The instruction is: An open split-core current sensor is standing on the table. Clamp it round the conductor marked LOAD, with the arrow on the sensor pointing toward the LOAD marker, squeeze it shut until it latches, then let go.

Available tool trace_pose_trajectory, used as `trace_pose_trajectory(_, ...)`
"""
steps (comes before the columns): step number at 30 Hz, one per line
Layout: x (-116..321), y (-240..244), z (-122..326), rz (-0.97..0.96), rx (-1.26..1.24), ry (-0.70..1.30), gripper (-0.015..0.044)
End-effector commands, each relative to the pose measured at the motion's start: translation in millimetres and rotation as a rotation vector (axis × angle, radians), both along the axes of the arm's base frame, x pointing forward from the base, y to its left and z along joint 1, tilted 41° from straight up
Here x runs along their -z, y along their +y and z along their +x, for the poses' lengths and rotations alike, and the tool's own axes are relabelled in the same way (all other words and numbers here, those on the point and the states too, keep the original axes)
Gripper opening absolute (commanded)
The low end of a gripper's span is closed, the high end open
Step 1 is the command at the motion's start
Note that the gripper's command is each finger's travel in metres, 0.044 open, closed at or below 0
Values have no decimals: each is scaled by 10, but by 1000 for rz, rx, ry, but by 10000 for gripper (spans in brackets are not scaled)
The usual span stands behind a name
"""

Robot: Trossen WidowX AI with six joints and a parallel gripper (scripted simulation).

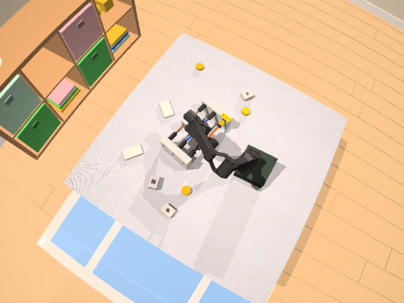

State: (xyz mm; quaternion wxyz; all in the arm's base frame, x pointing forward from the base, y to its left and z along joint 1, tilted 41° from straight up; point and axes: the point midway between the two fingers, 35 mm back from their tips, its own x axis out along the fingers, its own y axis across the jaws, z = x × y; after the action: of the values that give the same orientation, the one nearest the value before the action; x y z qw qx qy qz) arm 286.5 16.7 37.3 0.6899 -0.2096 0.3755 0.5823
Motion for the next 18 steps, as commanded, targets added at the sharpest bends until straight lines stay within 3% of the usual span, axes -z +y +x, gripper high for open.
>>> trace_pose_trajectory(1,45,45,-4,6,6,4,0)
trace_pose_trajectory(18,42,48,-6,4,1,2,0)
